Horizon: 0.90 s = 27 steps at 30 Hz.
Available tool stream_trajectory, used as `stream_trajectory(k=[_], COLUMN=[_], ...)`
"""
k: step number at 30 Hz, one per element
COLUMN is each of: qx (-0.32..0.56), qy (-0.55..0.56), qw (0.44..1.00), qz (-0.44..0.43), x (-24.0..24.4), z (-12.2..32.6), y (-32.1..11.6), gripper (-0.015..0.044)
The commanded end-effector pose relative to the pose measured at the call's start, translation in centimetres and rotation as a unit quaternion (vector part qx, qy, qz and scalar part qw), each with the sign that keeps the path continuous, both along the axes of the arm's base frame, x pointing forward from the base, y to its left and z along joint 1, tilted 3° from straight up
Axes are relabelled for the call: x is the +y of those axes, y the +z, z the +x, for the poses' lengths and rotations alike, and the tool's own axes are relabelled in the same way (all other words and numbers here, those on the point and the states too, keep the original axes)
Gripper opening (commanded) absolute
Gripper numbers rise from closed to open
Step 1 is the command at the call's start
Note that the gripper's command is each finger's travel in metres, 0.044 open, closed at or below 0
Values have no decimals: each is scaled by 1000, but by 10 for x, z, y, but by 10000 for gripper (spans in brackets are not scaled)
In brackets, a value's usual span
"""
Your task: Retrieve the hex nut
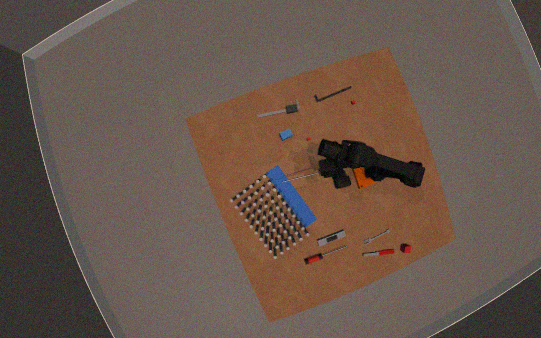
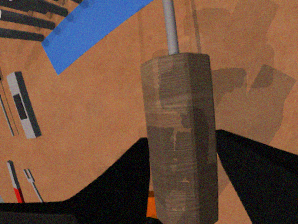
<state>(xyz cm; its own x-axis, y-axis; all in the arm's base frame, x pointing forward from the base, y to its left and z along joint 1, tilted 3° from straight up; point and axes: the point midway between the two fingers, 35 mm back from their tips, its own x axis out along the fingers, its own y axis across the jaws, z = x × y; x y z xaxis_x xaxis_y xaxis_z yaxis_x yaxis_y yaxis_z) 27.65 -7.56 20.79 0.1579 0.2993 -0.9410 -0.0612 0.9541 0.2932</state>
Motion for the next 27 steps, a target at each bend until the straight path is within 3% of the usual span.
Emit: stream_trajectory(k=[1, 9, 18, 27], qx=[-31, -78, -79, -79], qy=[68, 182, 185, 185], qw=[997, 980, 980, 979], qz=[6, 14, 14, 14], x=[12, 31, 32, 30], z=[-2, -6, -5, 5], y=[5, 7, 5, -34], gripper=[0, 0, 0, 0])
